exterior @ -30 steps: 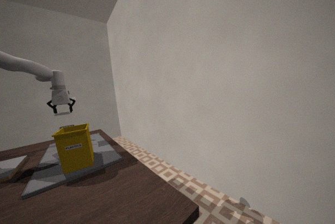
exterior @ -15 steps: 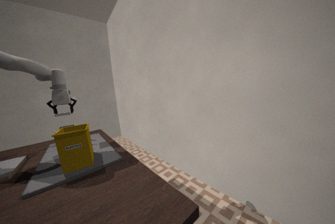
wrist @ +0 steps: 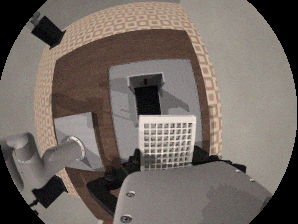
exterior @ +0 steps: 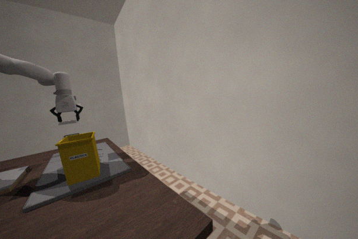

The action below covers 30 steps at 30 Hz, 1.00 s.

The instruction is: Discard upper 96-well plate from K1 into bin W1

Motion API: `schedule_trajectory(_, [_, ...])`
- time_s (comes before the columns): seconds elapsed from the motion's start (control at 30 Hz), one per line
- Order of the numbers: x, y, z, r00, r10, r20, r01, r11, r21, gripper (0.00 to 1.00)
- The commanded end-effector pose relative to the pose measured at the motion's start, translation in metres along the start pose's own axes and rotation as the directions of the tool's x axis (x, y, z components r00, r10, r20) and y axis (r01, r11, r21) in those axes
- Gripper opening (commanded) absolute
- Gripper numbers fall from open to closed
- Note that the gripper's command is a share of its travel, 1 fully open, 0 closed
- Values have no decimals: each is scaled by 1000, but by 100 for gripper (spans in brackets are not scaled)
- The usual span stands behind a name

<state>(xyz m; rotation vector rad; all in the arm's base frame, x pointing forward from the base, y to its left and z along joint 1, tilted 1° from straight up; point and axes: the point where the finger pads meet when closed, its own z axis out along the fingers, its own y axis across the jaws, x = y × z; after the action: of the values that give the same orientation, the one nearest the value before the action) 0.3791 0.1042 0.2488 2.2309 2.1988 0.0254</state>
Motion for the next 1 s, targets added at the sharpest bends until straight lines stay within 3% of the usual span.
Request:
schedule_trajectory(0.0, [-13,5,-1,1000,0,0,0,1000,-4,0])
schedule_trajectory(0.97, [-93,27,3,1000,0,4,0,1000,-3,0])
